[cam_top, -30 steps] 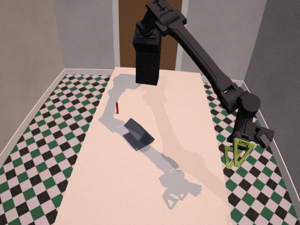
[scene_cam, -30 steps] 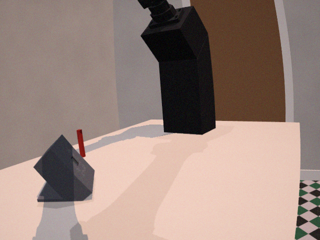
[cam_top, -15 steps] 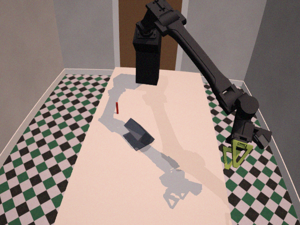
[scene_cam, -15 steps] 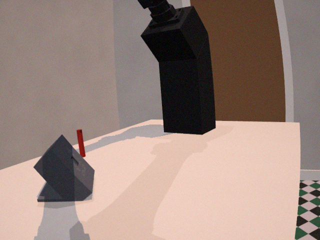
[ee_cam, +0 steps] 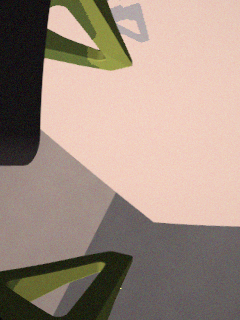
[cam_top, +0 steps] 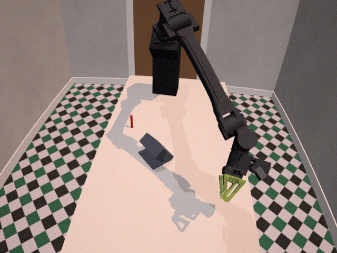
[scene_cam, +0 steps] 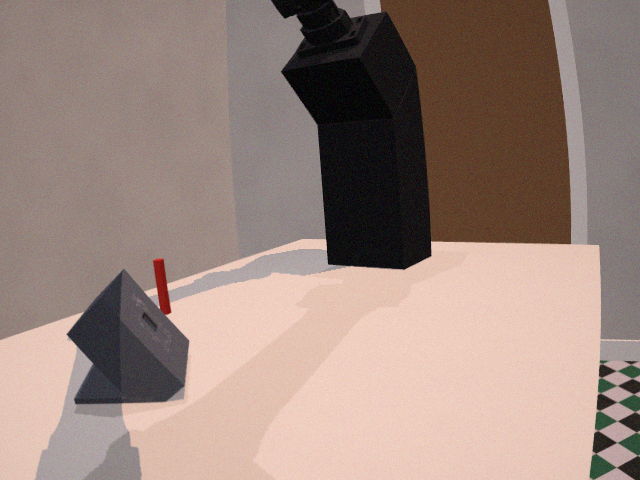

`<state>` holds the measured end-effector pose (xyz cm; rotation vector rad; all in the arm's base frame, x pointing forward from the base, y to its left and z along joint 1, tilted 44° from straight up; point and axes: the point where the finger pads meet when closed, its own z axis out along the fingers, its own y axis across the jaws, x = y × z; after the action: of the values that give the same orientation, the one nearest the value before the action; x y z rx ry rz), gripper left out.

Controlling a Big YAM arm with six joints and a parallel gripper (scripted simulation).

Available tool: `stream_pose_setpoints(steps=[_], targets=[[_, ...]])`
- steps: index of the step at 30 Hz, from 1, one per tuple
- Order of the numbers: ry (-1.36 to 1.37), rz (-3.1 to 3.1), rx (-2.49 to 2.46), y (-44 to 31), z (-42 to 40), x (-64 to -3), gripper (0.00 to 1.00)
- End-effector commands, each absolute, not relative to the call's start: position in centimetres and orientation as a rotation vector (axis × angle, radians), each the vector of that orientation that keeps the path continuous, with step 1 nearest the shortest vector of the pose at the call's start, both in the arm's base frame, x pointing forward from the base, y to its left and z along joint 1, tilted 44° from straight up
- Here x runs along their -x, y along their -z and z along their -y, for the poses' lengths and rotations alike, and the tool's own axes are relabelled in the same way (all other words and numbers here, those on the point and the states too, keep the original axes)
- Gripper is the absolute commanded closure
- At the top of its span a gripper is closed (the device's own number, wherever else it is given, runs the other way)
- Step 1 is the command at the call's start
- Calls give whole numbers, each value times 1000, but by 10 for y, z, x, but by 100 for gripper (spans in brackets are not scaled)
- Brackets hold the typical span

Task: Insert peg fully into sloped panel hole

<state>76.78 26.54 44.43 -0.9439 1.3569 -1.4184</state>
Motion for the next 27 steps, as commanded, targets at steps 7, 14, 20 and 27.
stream_pose_setpoints(steps=[7,14,20,27], targets=[[1324,-1412,868,-444,-190,-766,0],[1284,-1451,868,-419,-152,-768,0],[1234,-1515,876,-384,-104,-766,0],[1166,-1596,868,-343,-50,-756,0]])
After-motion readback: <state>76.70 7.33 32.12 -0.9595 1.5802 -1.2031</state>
